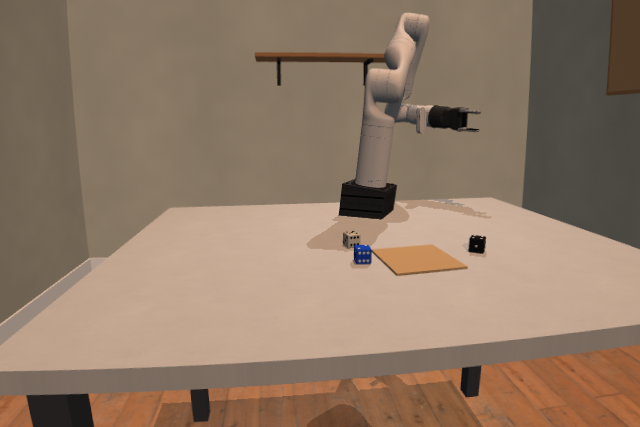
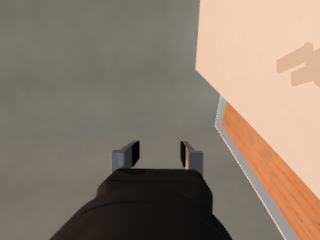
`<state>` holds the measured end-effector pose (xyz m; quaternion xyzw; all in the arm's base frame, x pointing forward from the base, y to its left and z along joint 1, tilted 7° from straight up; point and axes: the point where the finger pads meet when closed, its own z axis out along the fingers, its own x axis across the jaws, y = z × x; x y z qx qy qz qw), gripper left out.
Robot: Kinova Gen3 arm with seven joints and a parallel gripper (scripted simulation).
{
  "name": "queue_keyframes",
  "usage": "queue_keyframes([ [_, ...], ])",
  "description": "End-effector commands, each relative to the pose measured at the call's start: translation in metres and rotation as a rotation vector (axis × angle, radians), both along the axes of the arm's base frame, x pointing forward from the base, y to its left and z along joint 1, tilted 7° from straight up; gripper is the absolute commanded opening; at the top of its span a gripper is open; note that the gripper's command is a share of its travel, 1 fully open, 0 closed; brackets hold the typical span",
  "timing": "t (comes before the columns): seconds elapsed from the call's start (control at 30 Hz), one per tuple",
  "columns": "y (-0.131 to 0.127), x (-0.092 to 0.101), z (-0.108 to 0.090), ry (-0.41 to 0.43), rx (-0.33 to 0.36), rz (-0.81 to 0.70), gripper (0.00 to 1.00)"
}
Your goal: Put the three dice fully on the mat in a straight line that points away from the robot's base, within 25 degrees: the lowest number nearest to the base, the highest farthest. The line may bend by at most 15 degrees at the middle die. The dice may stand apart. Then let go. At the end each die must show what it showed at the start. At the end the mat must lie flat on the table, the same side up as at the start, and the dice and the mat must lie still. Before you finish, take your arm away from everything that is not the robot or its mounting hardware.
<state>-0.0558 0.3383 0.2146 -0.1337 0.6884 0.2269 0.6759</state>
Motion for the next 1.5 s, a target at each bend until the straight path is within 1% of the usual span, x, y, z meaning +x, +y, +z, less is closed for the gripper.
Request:
queue_keyframes([
  [0.0, -0.009, -0.03, -0.01, 0.042, -0.014, 0.091, 1.0],
  [0.1, -0.023, -0.061, -0.028, 0.104, -0.035, 0.186, 1.0],
  [0.2, -0.045, -0.095, -0.048, 0.174, -0.066, 0.291, 1.0],
  [0.27, -0.045, -0.095, -0.048, 0.174, -0.066, 0.291, 1.0],
  [0.33, -0.064, -0.119, -0.062, 0.224, -0.094, 0.366, 1.0],
  [0.43, -0.101, -0.153, -0.083, 0.303, -0.146, 0.483, 1.0],
  [0.53, -0.148, -0.184, -0.105, 0.381, -0.214, 0.602, 1.0],
  [0.57, -0.148, -0.184, -0.105, 0.381, -0.214, 0.602, 1.0],
  [0.67, -0.204, -0.206, -0.125, 0.457, -0.299, 0.72, 1.0],
  [0.7, -0.204, -0.206, -0.125, 0.457, -0.299, 0.72, 1.0],
  [0.77, -0.246, -0.216, -0.138, 0.504, -0.364, 0.796, 1.0],
  [0.83, -0.246, -0.216, -0.138, 0.504, -0.364, 0.796, 1.0],
  [0.93, -0.312, -0.218, -0.155, 0.565, -0.475, 0.904, 1.0],
  [0.97, -0.312, -0.218, -0.155, 0.565, -0.475, 0.904, 1.0],
  [1.07, -0.38, -0.206, -0.169, 0.612, -0.6, 1.002, 1.0],
  [1.1, -0.38, -0.206, -0.169, 0.612, -0.6, 1.002, 1.0],
  [1.17, -0.424, -0.19, -0.177, 0.633, -0.689, 1.061, 1.0],
  [1.2, -0.424, -0.19, -0.177, 0.633, -0.689, 1.061, 1.0],
  [1.27, -0.465, -0.167, -0.183, 0.646, -0.782, 1.113, 1.0],
  [1.3, -0.465, -0.167, -0.183, 0.646, -0.782, 1.113, 1.0],
  [1.33, -0.484, -0.153, -0.185, 0.649, -0.828, 1.137, 1.0],
  [1.4, -0.484, -0.153, -0.185, 0.649, -0.828, 1.137, 1.0],
  [1.47, -0.519, -0.122, -0.188, 0.648, -0.922, 1.18, 1.0],
])
